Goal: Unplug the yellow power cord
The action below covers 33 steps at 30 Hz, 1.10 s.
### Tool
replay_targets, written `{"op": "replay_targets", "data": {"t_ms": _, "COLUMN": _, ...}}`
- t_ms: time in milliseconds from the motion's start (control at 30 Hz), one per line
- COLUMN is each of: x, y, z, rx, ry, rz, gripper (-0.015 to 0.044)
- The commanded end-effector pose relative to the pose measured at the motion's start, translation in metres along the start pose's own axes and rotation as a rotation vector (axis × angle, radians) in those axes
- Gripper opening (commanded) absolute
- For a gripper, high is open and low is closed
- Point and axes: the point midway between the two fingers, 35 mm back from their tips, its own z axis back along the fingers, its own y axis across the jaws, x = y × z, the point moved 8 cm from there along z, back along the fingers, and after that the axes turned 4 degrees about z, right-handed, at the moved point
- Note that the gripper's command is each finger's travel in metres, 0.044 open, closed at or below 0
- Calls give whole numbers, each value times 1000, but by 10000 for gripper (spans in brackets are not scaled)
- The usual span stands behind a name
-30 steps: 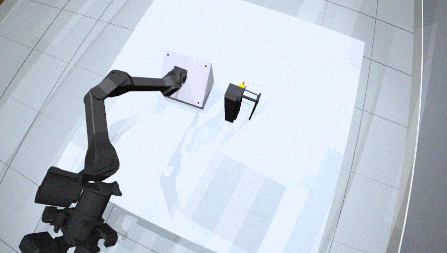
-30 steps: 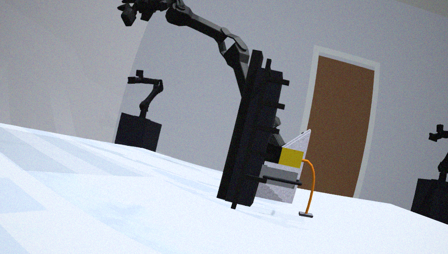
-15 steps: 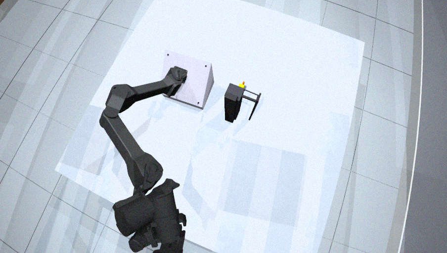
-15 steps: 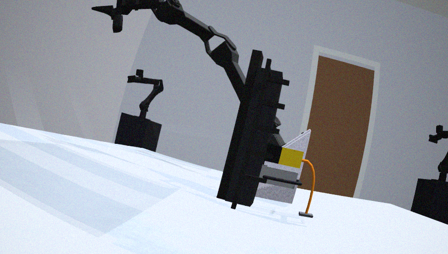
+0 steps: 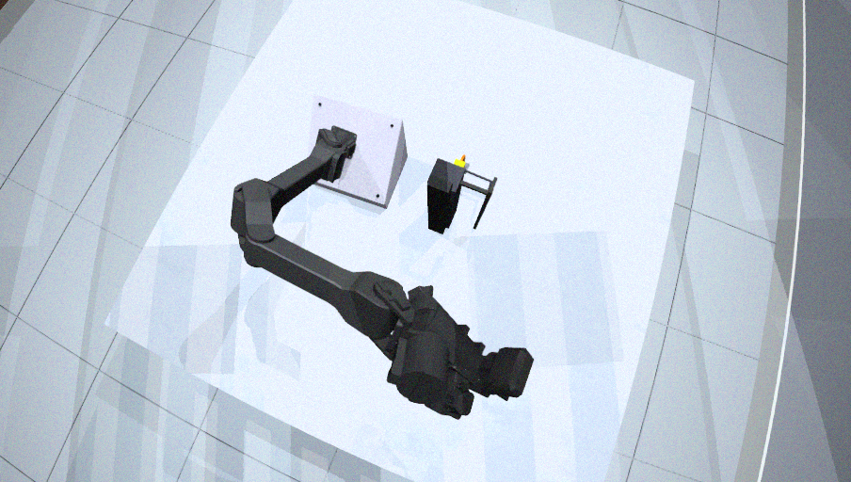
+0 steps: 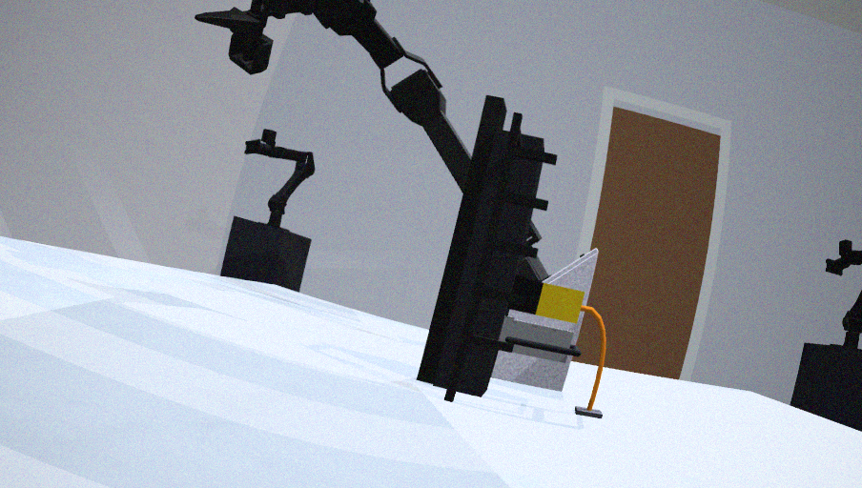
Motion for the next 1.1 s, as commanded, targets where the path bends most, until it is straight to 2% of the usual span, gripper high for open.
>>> {"op": "replay_targets", "data": {"t_ms": 0, "x": -41, "y": 16, "z": -2, "rx": 28, "ry": 119, "rz": 170, "gripper": 160}}
{"op": "replay_targets", "data": {"t_ms": 300, "x": -131, "y": 45, "z": 9, "rx": 115, "ry": 359, "rz": 561, "gripper": 160}}
{"op": "replay_targets", "data": {"t_ms": 633, "x": -270, "y": 61, "z": 63, "rx": 352, "ry": 673, "rz": 1261, "gripper": 160}}
{"op": "replay_targets", "data": {"t_ms": 867, "x": -346, "y": 48, "z": 111, "rx": 556, "ry": 827, "rz": 1735, "gripper": 160}}
{"op": "replay_targets", "data": {"t_ms": 1067, "x": -398, "y": 5, "z": 147, "rx": 680, "ry": 1037, "rz": 2228, "gripper": 160}}
